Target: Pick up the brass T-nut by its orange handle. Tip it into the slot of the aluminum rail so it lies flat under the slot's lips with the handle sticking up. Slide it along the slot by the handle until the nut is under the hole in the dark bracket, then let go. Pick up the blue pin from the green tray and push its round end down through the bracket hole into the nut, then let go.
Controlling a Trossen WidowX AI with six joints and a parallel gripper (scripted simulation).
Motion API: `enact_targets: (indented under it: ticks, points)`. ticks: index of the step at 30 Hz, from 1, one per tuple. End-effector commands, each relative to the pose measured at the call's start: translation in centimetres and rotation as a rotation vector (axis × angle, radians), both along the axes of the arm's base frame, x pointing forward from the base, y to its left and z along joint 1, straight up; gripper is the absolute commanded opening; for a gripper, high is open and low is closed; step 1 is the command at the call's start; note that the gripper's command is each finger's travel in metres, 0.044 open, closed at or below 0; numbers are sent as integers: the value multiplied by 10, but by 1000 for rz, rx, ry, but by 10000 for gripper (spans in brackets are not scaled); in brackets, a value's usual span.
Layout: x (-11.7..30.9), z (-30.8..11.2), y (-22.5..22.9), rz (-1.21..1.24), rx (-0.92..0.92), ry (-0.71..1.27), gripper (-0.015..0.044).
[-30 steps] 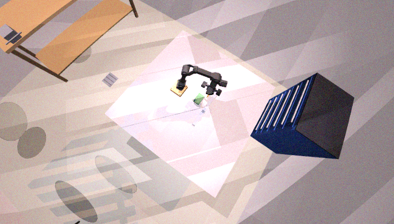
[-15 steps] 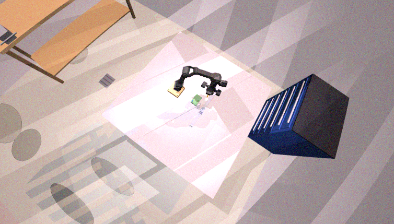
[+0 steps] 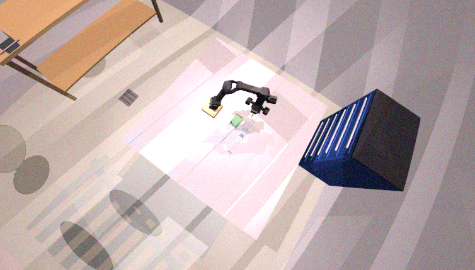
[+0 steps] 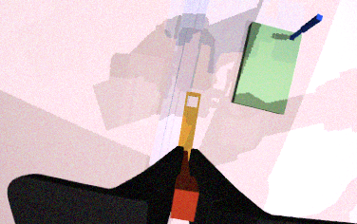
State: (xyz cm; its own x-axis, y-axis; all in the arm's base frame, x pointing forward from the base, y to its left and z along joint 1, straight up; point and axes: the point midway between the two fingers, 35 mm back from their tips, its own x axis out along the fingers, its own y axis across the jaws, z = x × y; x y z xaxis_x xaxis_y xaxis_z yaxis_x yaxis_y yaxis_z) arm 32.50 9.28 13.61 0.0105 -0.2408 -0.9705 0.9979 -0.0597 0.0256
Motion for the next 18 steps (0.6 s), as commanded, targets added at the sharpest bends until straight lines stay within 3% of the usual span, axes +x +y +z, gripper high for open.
enact_targets:
  ticks: [1, 18]
  points:
    - [3, -3, 6, -7, 1, 8, -150]
    - [18, -8, 29, -33, 3, 7, -150]
